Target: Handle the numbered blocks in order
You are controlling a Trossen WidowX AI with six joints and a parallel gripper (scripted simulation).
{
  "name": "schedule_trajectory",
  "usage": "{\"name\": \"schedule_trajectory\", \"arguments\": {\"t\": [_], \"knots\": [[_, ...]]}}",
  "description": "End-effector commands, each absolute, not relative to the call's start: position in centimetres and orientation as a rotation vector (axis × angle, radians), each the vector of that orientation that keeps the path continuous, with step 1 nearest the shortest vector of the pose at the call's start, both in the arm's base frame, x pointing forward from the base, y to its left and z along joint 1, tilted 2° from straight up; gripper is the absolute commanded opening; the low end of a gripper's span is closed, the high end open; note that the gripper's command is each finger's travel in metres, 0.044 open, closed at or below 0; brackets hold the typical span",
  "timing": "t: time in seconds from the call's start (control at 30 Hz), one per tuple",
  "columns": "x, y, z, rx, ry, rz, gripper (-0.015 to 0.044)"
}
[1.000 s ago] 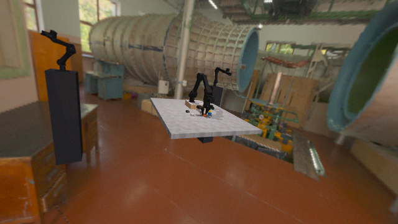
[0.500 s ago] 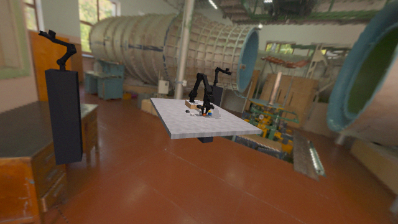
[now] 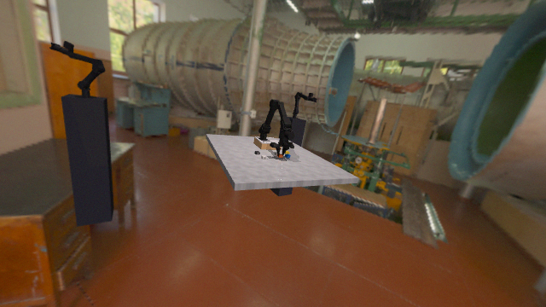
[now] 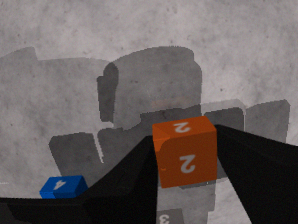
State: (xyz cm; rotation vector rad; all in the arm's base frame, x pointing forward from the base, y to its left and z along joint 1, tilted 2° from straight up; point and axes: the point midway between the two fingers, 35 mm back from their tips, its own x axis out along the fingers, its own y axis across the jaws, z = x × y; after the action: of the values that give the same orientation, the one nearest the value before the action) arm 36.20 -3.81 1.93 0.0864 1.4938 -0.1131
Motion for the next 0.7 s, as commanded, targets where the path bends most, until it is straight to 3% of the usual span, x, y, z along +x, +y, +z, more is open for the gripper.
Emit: {"name": "schedule_trajectory", "arguments": {"t": [0.0,0.63,0.67], "knots": [[36.1,-3.8,1.9,0.087,1.496,-0.118,0.012],[36.2,-3.9,0.4,0.087,1.496,-0.118,0.012],[36.2,-3.9,0.4,0.087,1.496,-0.118,0.0146]]}}
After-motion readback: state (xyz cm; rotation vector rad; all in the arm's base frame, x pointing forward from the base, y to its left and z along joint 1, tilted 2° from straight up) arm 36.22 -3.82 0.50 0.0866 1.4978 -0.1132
